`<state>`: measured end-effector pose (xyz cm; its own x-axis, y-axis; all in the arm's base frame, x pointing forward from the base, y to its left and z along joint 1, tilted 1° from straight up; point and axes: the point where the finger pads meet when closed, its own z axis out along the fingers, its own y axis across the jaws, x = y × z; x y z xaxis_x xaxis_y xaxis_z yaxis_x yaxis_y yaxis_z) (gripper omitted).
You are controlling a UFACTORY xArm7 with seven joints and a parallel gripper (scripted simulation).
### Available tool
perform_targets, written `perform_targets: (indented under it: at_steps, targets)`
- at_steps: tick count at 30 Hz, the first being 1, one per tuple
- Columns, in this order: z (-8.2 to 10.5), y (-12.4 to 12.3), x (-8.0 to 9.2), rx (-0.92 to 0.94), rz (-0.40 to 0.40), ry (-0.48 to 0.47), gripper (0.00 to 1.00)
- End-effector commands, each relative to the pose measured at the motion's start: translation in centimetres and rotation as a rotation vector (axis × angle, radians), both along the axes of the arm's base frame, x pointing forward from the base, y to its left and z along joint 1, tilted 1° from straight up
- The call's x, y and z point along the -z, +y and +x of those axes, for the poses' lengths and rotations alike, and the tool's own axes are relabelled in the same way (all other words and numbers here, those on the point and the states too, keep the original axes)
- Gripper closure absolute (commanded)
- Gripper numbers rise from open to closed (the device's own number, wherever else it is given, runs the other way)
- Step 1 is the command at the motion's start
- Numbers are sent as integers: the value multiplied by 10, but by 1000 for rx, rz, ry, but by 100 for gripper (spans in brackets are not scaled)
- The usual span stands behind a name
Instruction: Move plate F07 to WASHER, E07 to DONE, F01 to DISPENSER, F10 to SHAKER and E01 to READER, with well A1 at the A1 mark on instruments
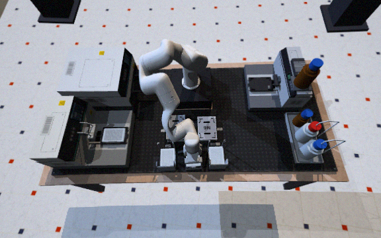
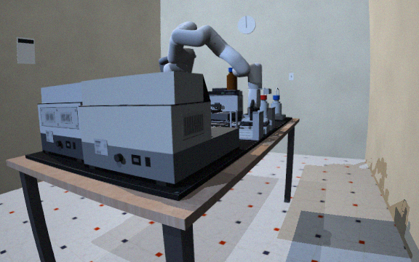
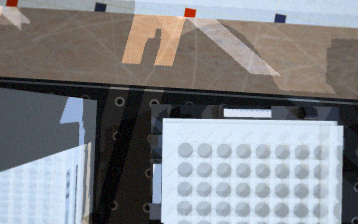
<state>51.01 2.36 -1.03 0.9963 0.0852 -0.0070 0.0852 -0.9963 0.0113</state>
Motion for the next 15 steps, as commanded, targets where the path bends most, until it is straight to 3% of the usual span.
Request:
perform_targets:
  at_steps: [1,15]
  targets:
    - [2,0,-1,0,0,-5,100]
    - [2,0,3,0,0,-5,100]
